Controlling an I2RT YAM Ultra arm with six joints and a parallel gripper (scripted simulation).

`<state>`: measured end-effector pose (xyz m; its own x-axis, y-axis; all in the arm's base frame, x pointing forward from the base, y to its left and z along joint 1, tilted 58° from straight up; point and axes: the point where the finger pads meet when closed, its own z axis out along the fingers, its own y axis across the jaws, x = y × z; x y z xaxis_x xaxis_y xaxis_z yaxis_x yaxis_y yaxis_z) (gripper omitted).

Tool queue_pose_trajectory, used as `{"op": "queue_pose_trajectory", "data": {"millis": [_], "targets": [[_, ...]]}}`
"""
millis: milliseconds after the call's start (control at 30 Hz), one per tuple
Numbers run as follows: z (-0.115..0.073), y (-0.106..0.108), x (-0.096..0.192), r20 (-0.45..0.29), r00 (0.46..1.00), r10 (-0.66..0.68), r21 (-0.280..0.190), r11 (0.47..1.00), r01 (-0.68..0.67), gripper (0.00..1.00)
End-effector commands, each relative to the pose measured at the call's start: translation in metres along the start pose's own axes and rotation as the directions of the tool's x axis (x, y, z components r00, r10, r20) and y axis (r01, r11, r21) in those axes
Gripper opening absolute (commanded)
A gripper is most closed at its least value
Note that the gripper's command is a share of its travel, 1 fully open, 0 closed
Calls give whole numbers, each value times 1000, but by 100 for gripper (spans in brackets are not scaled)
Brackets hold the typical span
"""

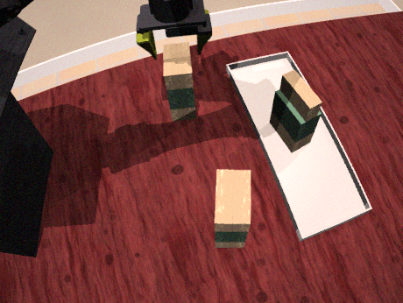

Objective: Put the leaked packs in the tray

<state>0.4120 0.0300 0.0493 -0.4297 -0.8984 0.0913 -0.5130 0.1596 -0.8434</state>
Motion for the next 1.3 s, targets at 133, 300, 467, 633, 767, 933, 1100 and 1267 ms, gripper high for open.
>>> {"op": "queue_pose_trajectory", "data": {"millis": [133, 300, 467, 633, 767, 933, 1100, 1267], "targets": [[-5, -5, -14, 34, 999, 4, 12, 1000, -4, 76], [-1, -4, -16, 37, 999, -1, 15, 1000, 0, 76], [11, -6, -9, 20, 1000, 7, 13, 1000, -7, 76], [21, -6, -11, 23, 1000, 5, 14, 1000, -5, 76], [32, -6, -9, 20, 1000, 6, 14, 1000, -7, 76], [34, -4, -17, 36, 999, -4, 16, 1000, 3, 76], [44, -5, -12, 26, 1000, 2, 15, 1000, -2, 76], [43, -10, -15, 35, 999, 6, 26, 1000, -7, 76]]}}
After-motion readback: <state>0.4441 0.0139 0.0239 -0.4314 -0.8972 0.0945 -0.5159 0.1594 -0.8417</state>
